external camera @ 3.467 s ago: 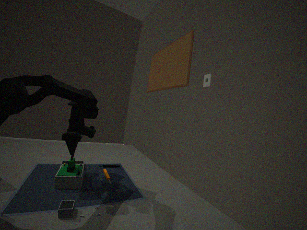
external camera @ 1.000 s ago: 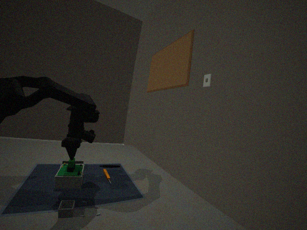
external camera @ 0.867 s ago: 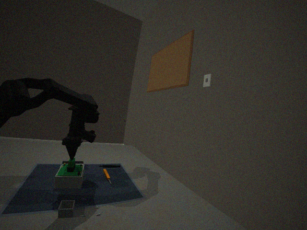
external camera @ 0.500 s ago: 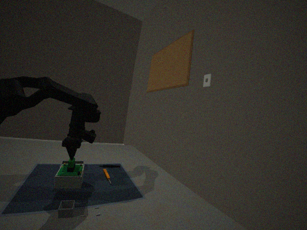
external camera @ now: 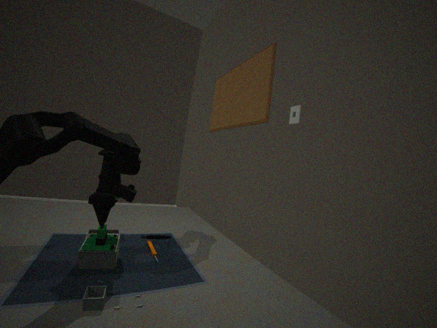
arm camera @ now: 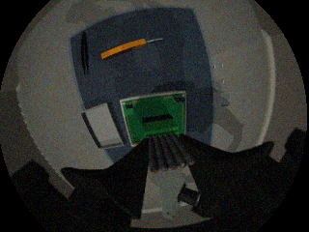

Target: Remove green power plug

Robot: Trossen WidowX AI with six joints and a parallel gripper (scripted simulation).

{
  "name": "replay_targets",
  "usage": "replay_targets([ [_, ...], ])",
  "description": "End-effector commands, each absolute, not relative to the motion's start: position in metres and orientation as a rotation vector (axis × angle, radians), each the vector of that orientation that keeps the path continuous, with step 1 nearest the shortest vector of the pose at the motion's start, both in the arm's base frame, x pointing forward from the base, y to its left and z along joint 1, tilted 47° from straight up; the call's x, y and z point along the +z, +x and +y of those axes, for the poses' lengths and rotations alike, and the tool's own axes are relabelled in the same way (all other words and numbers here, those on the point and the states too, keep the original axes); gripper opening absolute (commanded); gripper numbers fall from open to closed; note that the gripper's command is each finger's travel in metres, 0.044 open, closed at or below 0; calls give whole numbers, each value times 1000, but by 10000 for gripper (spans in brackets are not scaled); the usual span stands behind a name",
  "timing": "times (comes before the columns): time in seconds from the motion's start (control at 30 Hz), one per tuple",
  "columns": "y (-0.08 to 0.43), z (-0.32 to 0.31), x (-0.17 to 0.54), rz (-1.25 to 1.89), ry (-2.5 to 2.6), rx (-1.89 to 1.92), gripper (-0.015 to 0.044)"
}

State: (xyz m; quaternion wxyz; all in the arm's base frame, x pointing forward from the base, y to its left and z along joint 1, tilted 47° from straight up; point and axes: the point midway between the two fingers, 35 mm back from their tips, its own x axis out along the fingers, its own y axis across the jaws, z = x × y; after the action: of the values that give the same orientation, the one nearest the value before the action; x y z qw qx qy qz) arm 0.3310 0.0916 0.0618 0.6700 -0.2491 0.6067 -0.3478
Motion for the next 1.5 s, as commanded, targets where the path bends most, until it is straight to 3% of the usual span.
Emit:
replay_targets([
  [0.0,330,118,72,1262,-625,-774,0],
  [0.53,326,104,90,1376,-425,-581,0],
  [1.1,329,121,75,1230,-628,-758,0],
  [1.47,326,108,92,1374,-435,-593,0],
])
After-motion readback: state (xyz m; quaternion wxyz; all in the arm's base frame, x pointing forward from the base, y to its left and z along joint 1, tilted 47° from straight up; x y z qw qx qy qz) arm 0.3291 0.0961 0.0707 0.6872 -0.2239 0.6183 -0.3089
